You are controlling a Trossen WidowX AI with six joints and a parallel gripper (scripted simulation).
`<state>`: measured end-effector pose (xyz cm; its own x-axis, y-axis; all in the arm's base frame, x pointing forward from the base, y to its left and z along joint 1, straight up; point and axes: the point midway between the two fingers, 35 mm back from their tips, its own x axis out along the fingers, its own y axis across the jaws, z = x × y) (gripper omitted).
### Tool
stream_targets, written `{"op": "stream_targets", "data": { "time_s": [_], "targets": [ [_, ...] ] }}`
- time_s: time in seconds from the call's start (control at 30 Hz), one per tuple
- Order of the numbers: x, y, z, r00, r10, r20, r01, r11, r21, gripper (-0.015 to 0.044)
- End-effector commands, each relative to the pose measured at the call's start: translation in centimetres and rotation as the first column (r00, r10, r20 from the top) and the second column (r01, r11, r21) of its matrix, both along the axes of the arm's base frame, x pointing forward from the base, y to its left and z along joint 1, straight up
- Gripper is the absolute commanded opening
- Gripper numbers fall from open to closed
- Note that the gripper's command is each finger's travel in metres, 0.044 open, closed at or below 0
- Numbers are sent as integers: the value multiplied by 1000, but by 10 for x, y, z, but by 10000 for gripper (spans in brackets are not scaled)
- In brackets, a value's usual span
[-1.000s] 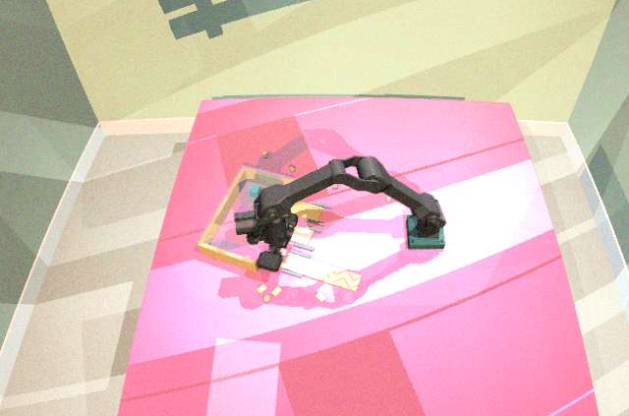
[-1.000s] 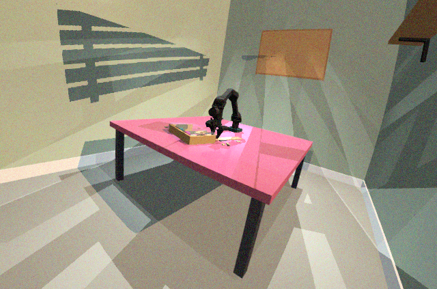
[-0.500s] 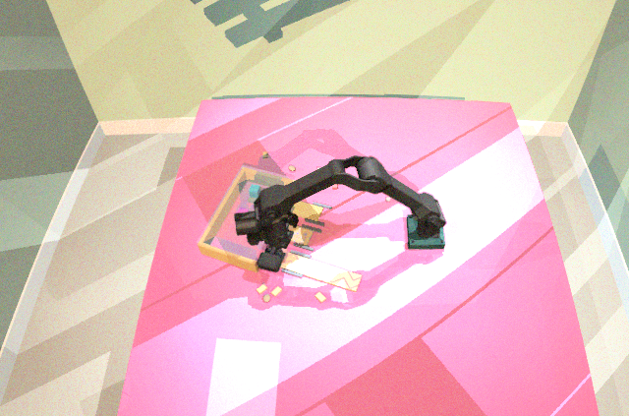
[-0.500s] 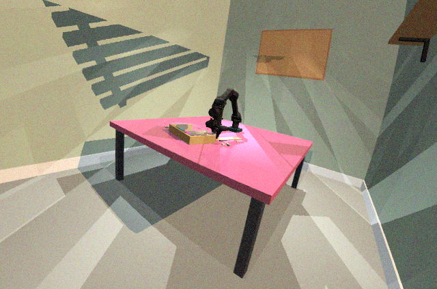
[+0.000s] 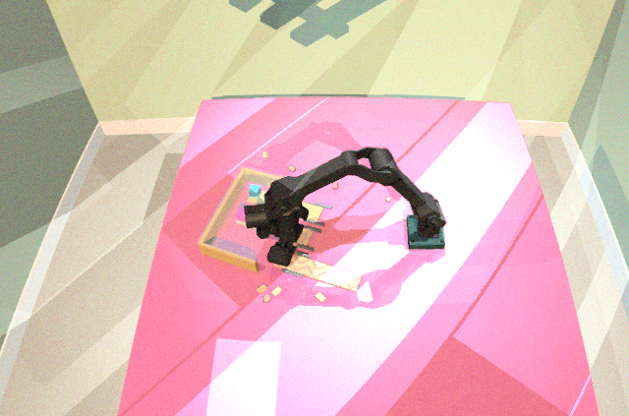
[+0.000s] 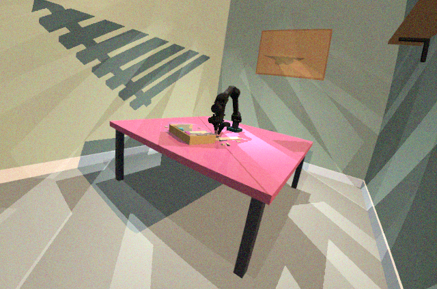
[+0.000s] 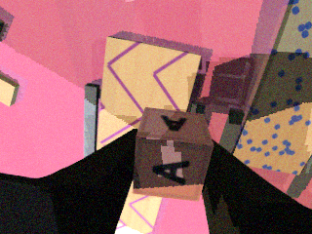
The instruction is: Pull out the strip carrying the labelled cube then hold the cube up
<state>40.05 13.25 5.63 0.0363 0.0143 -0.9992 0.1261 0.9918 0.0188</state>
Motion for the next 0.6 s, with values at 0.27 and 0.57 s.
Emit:
{"op": "stream_targets", "data": {
  "time_s": [0.27, 0.57],
  "targets": [
    [-30, -10, 16, 1000, 4, -6, -4, 1000, 0, 0],
    [-58, -19, 17, 1000, 2, -9, -2, 1000, 0, 0]
  ]
}}
